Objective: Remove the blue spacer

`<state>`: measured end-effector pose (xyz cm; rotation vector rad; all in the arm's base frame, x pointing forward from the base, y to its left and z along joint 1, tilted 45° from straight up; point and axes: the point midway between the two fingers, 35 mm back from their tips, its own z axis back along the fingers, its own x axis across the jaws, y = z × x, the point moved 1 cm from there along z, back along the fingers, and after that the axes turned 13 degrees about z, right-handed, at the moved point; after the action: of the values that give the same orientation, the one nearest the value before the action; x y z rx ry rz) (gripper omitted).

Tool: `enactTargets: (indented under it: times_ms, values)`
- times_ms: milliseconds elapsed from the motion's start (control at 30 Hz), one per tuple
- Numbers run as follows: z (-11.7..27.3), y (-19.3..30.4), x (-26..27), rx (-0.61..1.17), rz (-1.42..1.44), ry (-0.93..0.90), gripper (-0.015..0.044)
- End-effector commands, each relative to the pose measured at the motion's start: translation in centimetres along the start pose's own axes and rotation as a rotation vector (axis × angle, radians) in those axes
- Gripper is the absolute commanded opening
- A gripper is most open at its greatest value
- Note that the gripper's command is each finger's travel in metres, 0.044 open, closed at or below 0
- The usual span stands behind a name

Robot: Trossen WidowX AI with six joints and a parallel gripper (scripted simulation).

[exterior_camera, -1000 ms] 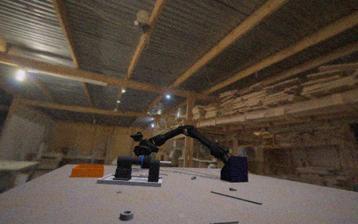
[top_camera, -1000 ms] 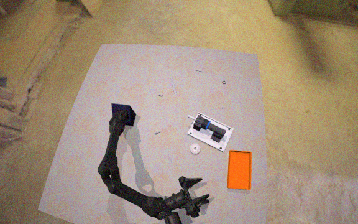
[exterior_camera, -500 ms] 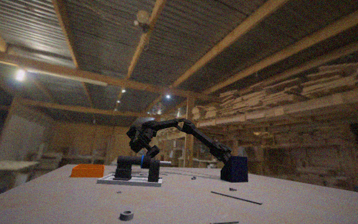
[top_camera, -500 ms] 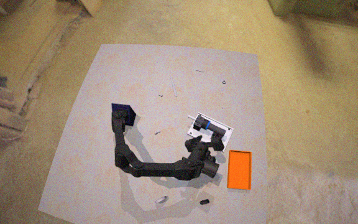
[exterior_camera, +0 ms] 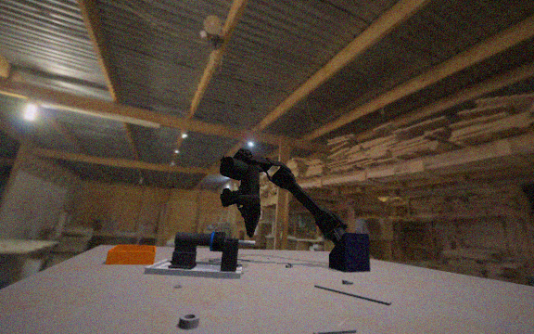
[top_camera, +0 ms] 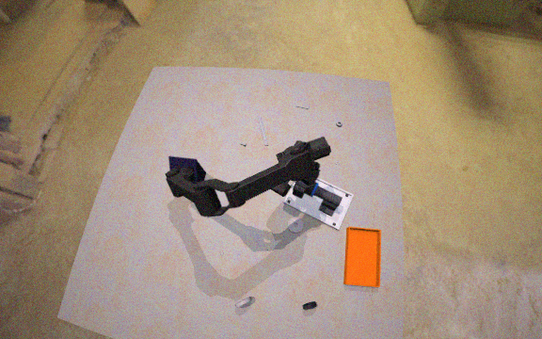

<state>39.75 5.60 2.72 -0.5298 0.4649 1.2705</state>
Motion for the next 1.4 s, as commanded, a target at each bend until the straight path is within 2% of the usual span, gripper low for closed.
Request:
enactTargets:
  times_ms: [0,1233,1367]
  values:
    - [0.6,0.3,0.2,-0.055,0.067,0.11,0.044]
    - [0.6,0.3,0.2,-0.055,0.067,0.11,0.044]
    - [0.0,0.4,1.6,-0.156,0.109,0.096,0.044]
